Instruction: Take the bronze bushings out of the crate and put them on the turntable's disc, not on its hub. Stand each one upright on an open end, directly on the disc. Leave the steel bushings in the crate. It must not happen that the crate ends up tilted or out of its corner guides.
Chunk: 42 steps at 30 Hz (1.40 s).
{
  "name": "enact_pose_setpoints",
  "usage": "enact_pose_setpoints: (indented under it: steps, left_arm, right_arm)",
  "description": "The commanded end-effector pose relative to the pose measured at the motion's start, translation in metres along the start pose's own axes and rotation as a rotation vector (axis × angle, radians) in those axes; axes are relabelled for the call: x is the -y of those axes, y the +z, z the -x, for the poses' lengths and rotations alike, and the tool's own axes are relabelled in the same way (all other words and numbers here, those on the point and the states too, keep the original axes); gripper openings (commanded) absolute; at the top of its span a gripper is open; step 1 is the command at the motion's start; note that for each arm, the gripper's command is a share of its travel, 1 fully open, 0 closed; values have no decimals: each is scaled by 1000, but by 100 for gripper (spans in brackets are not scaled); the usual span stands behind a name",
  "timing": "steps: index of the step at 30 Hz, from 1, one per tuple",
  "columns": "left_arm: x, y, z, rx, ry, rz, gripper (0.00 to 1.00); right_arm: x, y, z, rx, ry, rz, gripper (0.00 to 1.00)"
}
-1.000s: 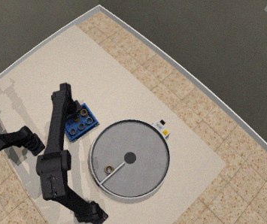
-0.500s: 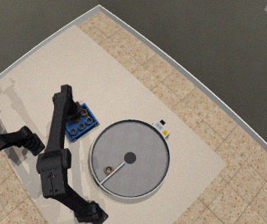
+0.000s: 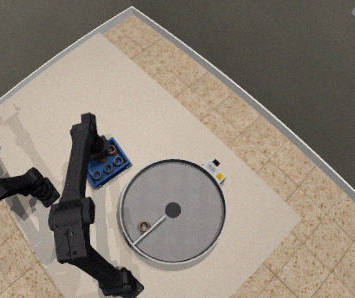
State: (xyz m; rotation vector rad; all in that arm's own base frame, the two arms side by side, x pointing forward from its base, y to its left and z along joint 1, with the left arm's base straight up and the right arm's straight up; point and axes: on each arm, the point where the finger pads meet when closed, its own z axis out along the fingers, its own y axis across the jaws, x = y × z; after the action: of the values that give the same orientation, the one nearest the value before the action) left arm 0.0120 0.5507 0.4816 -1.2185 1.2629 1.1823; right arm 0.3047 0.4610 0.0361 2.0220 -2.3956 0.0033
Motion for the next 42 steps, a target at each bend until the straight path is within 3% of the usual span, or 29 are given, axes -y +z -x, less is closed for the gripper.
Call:
enact_pose_setpoints:
  steps: [1, 5, 6, 42]
  left_arm:
    - [-4, -7, 19, 44, -14, 8, 100]
    - [-4, -7, 19, 44, -14, 8, 100]
    - [-4, -7, 19, 44, -14, 8, 100]
    - [-4, -7, 19, 44, -14, 8, 100]
  right_arm:
    - [1, -17, 18, 50, -2, -22, 15]
    - [1, -17, 18, 51, -2, -23, 15]
    - [1, -17, 18, 51, -2, -23, 0]
    - [1, -17, 18, 51, -2, -21, 0]
